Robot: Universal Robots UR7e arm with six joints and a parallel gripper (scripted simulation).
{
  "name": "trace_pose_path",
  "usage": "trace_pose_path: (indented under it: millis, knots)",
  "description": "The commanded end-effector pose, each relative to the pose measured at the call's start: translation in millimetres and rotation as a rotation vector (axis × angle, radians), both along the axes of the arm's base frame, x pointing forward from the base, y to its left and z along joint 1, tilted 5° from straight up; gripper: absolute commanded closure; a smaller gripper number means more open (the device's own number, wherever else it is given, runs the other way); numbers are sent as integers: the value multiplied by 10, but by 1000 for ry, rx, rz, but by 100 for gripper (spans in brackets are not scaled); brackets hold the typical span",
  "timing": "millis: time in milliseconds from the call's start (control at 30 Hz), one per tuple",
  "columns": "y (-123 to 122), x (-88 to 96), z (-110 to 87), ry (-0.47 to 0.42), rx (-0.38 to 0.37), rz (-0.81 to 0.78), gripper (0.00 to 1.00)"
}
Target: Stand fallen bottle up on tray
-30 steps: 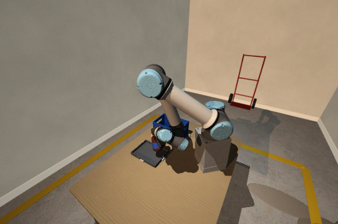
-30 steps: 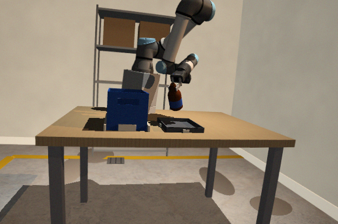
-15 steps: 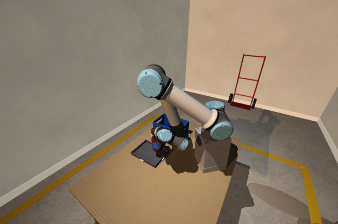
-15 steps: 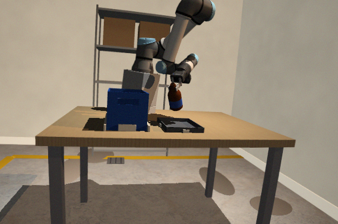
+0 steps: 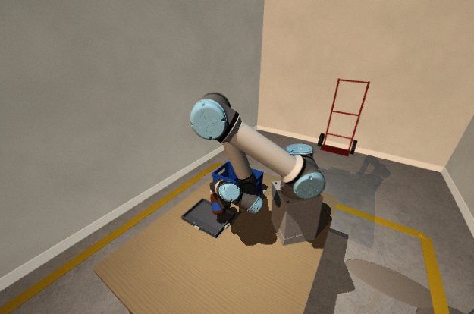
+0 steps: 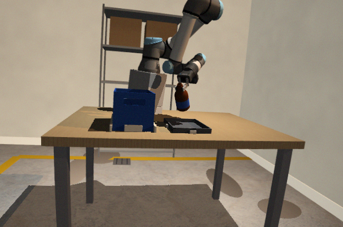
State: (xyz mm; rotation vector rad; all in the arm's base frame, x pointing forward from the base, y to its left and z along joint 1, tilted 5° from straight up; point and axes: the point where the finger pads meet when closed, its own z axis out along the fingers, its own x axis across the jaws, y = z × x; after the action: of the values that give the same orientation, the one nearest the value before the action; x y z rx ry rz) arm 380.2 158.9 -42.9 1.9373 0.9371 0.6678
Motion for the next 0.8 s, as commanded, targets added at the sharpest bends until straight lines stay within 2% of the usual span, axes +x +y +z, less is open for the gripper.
trace_pose_path:
  millis: [0,767]
  knots:
    - [0,1,5,-1,0,0,100]
    - [9,25,9,-64,-46,-4,100]
